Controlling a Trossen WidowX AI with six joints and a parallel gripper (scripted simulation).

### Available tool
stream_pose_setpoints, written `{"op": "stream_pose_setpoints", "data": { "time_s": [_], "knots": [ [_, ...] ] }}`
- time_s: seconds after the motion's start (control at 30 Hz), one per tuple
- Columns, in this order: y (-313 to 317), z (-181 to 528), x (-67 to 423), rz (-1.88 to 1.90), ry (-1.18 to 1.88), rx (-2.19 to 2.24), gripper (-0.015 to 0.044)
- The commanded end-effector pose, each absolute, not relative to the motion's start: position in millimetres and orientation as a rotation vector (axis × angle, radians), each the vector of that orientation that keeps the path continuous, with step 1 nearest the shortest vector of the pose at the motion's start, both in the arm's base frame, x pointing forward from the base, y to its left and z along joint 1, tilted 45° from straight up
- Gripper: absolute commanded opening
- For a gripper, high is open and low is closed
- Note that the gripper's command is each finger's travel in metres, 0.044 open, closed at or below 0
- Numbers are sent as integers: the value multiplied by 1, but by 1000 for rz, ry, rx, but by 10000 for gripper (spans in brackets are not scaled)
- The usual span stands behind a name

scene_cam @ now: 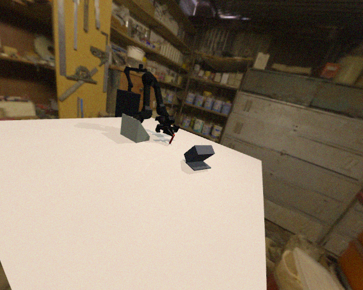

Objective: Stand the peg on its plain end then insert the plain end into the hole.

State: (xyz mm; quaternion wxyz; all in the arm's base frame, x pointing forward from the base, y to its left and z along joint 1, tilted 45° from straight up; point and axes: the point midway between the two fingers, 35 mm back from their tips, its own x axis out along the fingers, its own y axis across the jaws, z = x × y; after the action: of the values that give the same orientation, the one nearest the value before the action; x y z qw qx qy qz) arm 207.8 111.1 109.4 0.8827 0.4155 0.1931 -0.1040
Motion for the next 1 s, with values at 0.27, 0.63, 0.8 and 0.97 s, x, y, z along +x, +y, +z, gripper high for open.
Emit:
{"op": "stream_pose_setpoints", "data": {
  "time_s": [0.27,0.63,0.8,0.97],
  "knots": [
    [113,107,200,-267,309,840,51],
    [116,107,195,-295,248,830,51],
    [116,107,194,-289,262,832,51],
    [116,104,194,-291,259,828,51]
  ]
}}
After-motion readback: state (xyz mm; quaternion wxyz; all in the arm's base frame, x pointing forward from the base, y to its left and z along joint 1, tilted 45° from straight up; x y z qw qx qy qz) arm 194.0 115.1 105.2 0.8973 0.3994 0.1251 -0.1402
